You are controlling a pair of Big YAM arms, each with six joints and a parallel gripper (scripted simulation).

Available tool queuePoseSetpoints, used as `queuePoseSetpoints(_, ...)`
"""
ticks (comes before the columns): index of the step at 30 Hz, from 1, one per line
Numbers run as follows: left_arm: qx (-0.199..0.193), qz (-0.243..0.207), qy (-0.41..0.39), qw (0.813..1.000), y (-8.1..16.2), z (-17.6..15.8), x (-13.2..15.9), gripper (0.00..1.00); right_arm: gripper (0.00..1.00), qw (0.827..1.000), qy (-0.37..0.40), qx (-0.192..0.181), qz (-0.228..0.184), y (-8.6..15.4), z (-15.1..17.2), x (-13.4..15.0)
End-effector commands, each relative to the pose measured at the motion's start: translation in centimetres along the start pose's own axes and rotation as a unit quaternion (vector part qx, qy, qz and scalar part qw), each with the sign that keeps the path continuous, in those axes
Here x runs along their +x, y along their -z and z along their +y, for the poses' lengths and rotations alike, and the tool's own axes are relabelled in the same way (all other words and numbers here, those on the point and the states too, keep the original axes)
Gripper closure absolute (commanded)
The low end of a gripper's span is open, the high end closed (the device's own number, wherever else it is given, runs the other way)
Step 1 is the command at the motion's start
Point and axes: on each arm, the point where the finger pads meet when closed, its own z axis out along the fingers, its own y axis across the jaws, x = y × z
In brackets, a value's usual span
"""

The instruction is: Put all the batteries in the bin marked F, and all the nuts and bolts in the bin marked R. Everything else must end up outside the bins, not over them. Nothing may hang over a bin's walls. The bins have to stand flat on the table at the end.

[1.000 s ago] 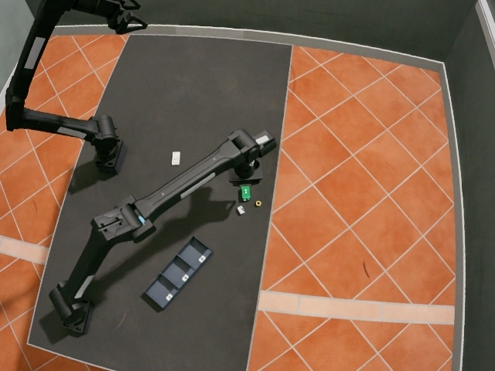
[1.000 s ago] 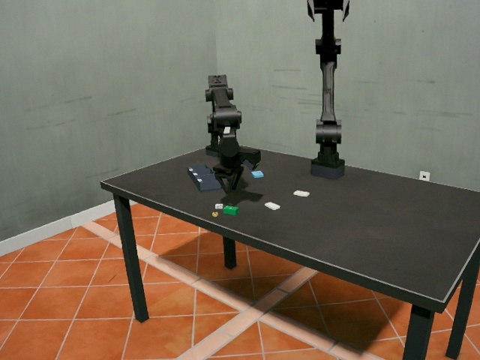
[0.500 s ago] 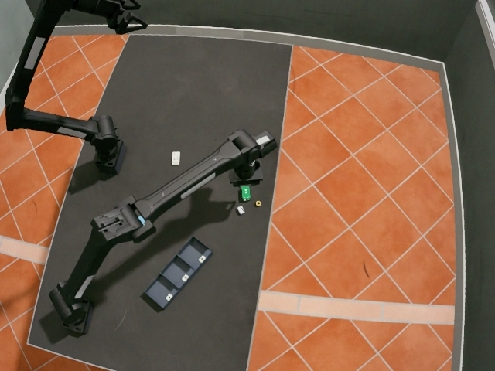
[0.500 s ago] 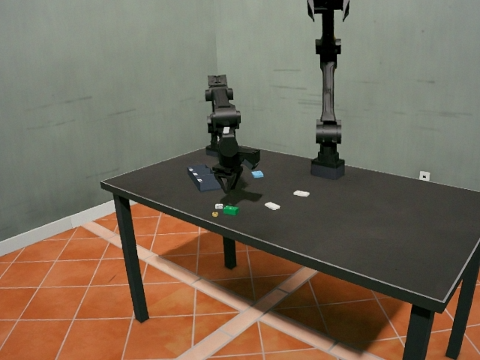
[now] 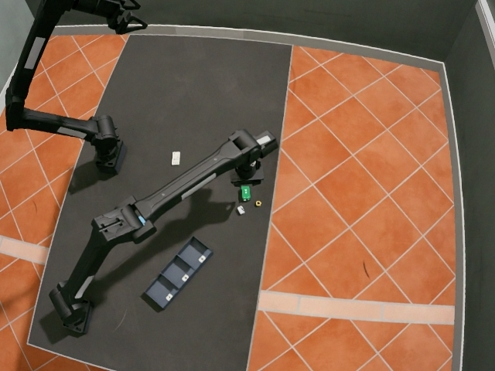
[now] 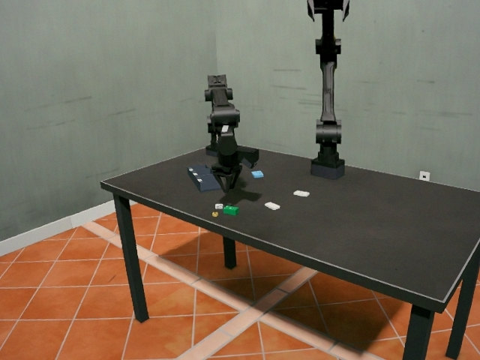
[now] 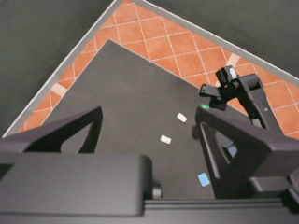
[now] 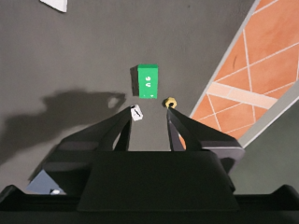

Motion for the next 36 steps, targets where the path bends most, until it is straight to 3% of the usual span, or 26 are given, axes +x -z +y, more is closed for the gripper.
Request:
queuePoseSetpoints(1,0.000,-0.027,-0.004,1.000,2.6,0.1,-1.1,0.00,0.60,0.999,-0.005,0.040,-0.027,5.6,-1.2,-0.9)
queuePoseSetpoints(4,0.000,-0.027,-0.004,1.000,2.6,0.1,-1.1,0.00,0.60,0.999,-0.005,0.038,-0.026,5.3,-1.1,-1.0)
queuePoseSetpoints(5,0.000,-0.027,-0.004,1.000,2.6,0.1,-1.1,0.00,0.60,1.000,-0.003,0.023,-0.016,2.3,-1.0,-1.2)
queuePoseSetpoints(7,0.000,-0.027,-0.004,1.000,2.6,0.1,-1.1,0.00,0.60,1.000,-0.002,0.020,-0.015,2.0,-0.4,-1.1)
queuePoseSetpoints(9,0.000,-0.027,-0.004,1.000,2.6,0.1,-1.1,0.00,0.60,1.000,0.000,0.026,-0.018,3.3,0.1,-1.2)
queuePoseSetpoints(14,0.000,-0.027,-0.004,1.000,2.6,0.1,-1.1,0.00,0.60,1.000,0.000,0.025,-0.018,3.1,0.4,-1.3)
queuePoseSetpoints(17,0.000,-0.027,-0.004,1.000,2.6,0.1,-1.1,0.00,0.60,1.000,-0.001,0.016,-0.012,1.4,0.6,-1.3)
queuePoseSetpoints(26,0.000,-0.027,-0.004,1.000,2.6,0.1,-1.1,0.00,0.60,1.000,0.000,0.019,-0.014,2.0,0.9,-1.4)
queuePoseSetpoints(29,0.000,-0.027,-0.004,1.000,2.6,0.1,-1.1,0.00,0.60,1.000,0.001,0.014,-0.011,1.1,0.8,-1.4)
queuePoseSetpoints(31,0.000,-0.027,-0.004,1.000,2.6,0.1,-1.1,0.00,0.60,1.000,0.002,0.003,-0.003,-1.9,0.9,-1.3)
queuePoseSetpoints(36,0.000,-0.027,-0.004,1.000,2.6,0.1,-1.1,0.00,0.60,1.000,0.003,0.003,-0.003,-3.9,0.7,-0.9)
